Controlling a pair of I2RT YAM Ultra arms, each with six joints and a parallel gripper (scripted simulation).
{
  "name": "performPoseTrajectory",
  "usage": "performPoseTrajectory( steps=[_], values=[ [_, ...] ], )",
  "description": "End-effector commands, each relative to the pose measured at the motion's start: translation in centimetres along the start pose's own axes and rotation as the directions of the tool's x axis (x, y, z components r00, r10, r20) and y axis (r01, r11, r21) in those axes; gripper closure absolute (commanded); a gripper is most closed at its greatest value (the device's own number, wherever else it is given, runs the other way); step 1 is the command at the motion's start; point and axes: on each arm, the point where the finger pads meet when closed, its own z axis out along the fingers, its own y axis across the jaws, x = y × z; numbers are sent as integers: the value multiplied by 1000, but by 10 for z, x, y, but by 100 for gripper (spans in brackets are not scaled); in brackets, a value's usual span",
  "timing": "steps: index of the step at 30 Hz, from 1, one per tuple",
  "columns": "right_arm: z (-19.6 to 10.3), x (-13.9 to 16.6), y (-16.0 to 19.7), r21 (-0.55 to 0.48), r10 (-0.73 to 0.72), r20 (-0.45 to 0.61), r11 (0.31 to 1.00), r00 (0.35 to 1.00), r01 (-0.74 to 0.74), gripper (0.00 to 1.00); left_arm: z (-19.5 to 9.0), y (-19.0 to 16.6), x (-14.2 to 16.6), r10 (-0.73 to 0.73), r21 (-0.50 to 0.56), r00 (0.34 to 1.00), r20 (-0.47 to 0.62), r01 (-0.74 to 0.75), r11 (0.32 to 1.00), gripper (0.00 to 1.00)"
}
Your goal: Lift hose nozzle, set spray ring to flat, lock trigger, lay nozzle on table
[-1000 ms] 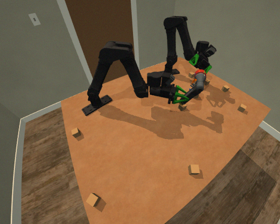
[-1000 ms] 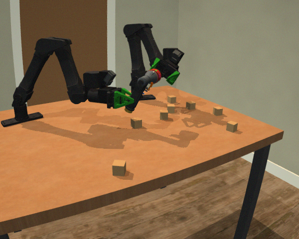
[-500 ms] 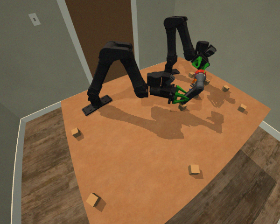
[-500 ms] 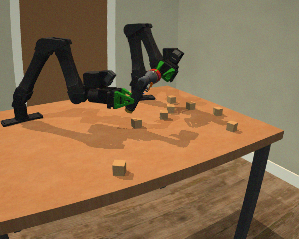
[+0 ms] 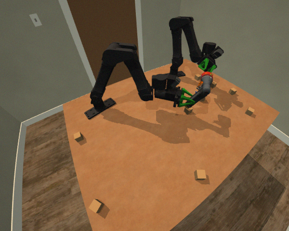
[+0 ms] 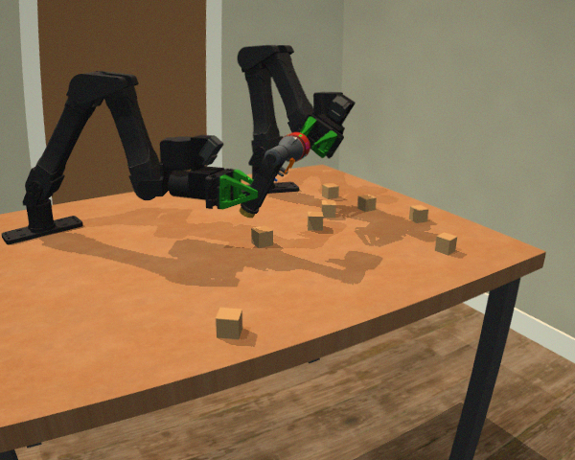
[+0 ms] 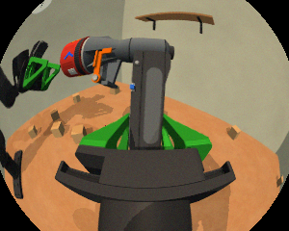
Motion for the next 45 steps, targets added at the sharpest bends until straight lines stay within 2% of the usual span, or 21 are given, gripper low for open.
performPoseTrajectory(
  steps=[1,5,15,22,25,27,28,33,35,38,39,41,43,44,45],
  values=[
    [9,-73,-4,7,66,195,998,979,-69,64,7,6,-14,-21,-17,1000,7,21,1000,64],
    [9,-73,-4,7,66,195,998,979,-69,64,9,5,-22,-13,-23,1000,11,13,1000,64],
    [9,-73,-4,7,66,195,998,979,-69,64,38,28,-48,-232,-118,973,10,232,966,64],
    [9,-73,-4,7,66,195,998,979,-69,64,53,27,-68,-269,-149,963,10,268,952,64],
    [9,-73,-4,7,66,195,998,979,-69,64,65,31,-75,-357,-205,934,9,352,914,64],
    [9,-73,-4,7,66,195,998,979,-69,64,69,40,-54,-457,-261,889,-10,439,860,64],
    [9,-73,-4,7,66,195,998,979,-69,64,76,42,-62,-469,-273,883,-9,449,851,64],
    [9,-73,-4,7,66,195,998,979,-69,64,86,46,-33,-604,-386,796,-28,549,741,64],
    [9,-73,-4,7,66,195,998,979,-69,64,91,36,-54,-551,-334,833,-36,510,793,64],
    [9,-73,-4,7,66,195,998,979,-69,64,90,29,-58,-547,-335,837,-30,507,794,64],
    [9,-73,-4,7,66,195,998,979,-69,64,97,19,-83,-520,-321,854,-20,488,812,64],
    [9,-73,-4,7,66,195,998,979,-69,64,105,26,-80,-585,-385,811,-18,535,752,64],
    [9,-73,-4,7,66,195,998,979,-69,64,106,23,-85,-564,-363,826,-25,518,775,64],
    [9,-73,-4,7,66,195,998,979,-69,64,107,24,-80,-580,-378,814,-29,528,760,64],
    [9,-73,-4,7,66,195,998,979,-69,64,110,4,-110,-538,-355,843,-10,500,790,64]
  ],
)
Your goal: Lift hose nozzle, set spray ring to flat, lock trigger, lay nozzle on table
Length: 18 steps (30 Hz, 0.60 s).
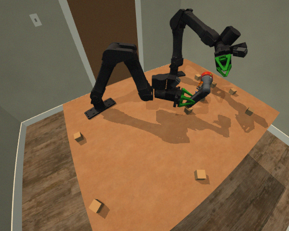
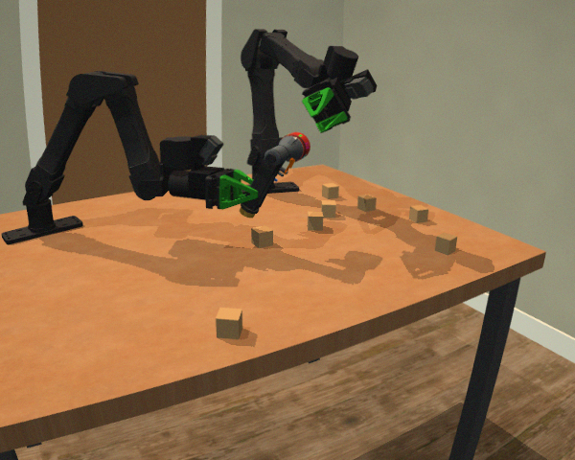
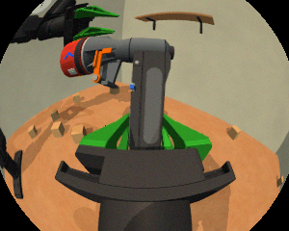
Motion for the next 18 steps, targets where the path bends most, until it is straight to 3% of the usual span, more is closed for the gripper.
performPoseTrajectory(
  steps=[1,5,7,10,13,16,17,18],
  values=[
    [9,-73,-4,7,66,195,998,979,-69,64,1,-20,-9,-49,-76,999,-14,48,996,64],
    [9,-73,-4,7,66,195,998,979,-69,64,4,-5,15,-182,-235,982,-59,163,958,64],
    [9,-73,-4,7,66,195,998,979,-69,64,0,-29,5,-172,-245,984,-44,156,957,64],
    [9,-73,-4,7,66,195,998,979,-69,64,-3,-36,7,-176,-260,983,-44,159,952,64],
    [9,-73,-4,7,66,195,998,979,-69,64,-4,-24,30,-251,-367,965,-74,207,907,64],
    [9,-73,-4,7,66,195,998,979,-69,64,-16,-58,22,-233,-383,971,-53,196,903,64],
    [9,-73,-4,7,66,195,998,979,-69,64,-10,-50,20,-229,-374,972,-58,192,907,64],
    [9,-73,-4,7,66,195,998,979,-69,64,-10,-65,19,-200,-334,978,-63,168,928,64]
  ],
)
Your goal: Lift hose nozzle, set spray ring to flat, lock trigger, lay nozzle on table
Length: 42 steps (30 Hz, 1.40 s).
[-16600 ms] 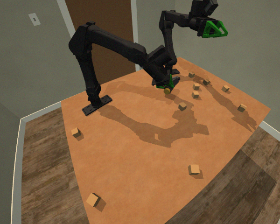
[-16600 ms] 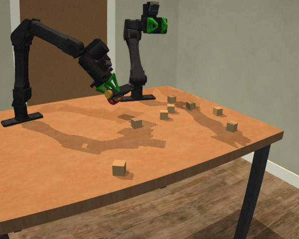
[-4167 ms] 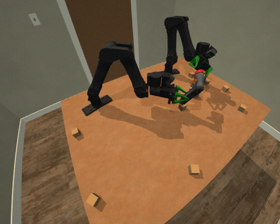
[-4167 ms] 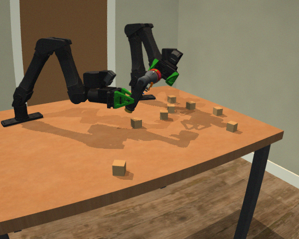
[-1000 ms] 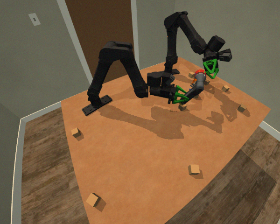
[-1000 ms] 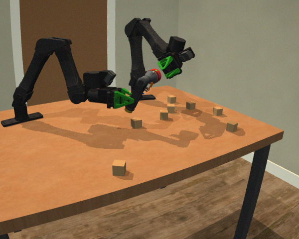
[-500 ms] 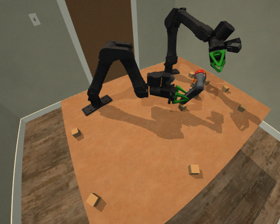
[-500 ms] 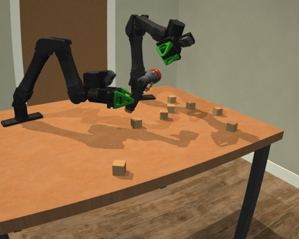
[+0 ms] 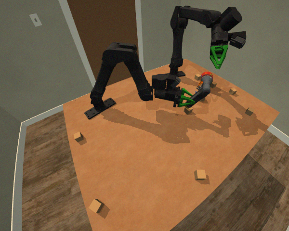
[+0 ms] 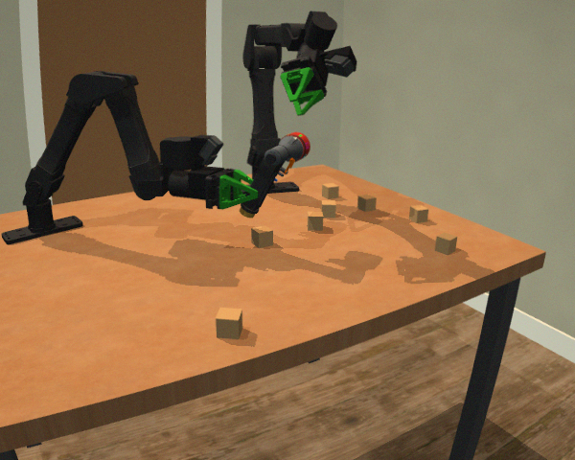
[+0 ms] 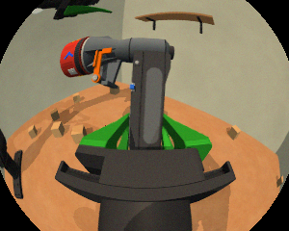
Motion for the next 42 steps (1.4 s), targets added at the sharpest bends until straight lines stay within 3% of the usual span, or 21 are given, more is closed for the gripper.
performPoseTrajectory(
  steps=[1,4,5,9,15,16,23,27,33,42],
  values=[
    [9,-73,-4,7,66,195,998,979,-69,64,-8,-6,5,-24,-75,1000,-15,23,997,64],
    [9,-73,-4,7,66,195,998,979,-69,64,-2,6,15,-70,-244,997,18,73,967,64],
    [9,-73,-4,7,66,195,998,979,-69,64,-8,-3,5,-54,-197,998,41,61,979,64],
    [9,-73,-4,7,66,195,998,979,-69,64,0,-3,15,-54,-223,998,14,56,973,64],
    [9,-73,-4,7,66,195,998,979,-69,64,2,22,42,-69,-494,997,47,83,865,64],
    [9,-73,-4,7,66,195,998,979,-69,64,14,-9,36,-49,-318,999,-10,43,947,64],
    [9,-73,-4,7,66,195,998,979,-69,64,10,13,55,-57,-497,998,15,57,866,64],
    [9,-73,-4,7,66,195,998,979,-69,64,7,15,58,-45,-535,999,29,54,843,64],
    [9,-73,-4,7,66,195,998,979,-69,64,-5,23,71,29,-677,997,70,26,735,64],
    [9,-73,-4,7,66,195,998,979,-69,64,-2,16,77,63,-695,996,69,3,719,64]
  ],
)
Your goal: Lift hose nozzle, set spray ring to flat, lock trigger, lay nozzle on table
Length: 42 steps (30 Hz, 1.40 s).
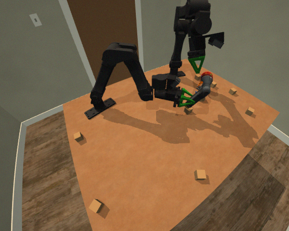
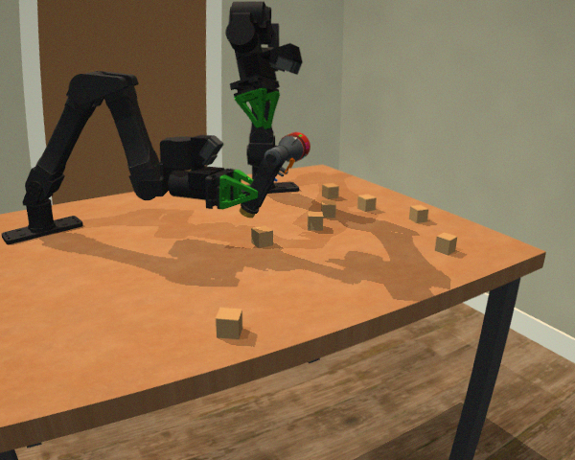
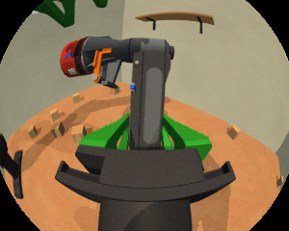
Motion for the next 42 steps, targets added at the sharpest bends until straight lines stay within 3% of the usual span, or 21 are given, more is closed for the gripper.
performPoseTrajectory(
  steps=[1,5,7,42],
  values=[
    [9,-73,-4,7,66,195,998,979,-69,64,-18,5,-12,-35,13,999,33,34,999,64],
    [9,-73,-4,7,66,195,998,979,-69,64,-23,-5,-11,-37,71,999,33,35,997,64],
    [9,-73,-4,7,66,195,998,979,-69,64,-3,4,-5,-17,18,1000,16,17,1000,64],
    [9,-73,-4,7,66,195,998,979,-69,64,43,0,-10,-21,47,999,32,20,999,64]
  ],
)
